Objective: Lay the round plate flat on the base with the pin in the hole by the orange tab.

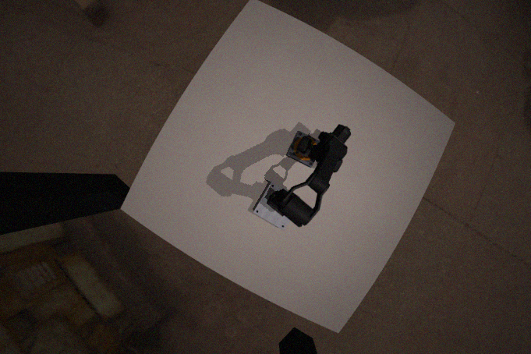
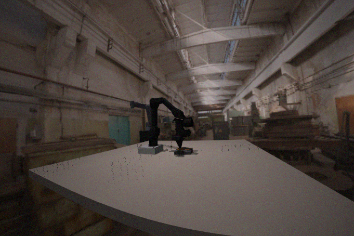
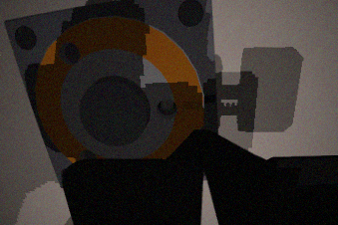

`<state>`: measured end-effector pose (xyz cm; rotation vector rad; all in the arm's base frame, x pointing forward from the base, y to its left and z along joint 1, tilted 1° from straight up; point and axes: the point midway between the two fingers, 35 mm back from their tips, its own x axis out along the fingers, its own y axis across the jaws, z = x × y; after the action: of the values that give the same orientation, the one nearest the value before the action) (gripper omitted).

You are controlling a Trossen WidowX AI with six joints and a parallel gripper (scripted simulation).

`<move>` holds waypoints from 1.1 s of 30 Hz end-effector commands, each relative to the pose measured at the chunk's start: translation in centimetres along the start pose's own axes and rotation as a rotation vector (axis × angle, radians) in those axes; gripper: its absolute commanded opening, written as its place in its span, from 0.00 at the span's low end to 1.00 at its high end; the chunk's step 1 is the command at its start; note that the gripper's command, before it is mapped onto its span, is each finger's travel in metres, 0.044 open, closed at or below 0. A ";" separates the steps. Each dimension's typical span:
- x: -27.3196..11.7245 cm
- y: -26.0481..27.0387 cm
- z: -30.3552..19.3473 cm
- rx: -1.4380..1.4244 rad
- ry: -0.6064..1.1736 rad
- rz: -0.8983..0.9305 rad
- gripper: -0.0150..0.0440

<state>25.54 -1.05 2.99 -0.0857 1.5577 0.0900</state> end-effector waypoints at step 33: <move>-4.0 0.0 0.1 -0.001 0.000 0.000 0.25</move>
<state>25.60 -1.03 7.01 -0.0864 1.5564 0.0905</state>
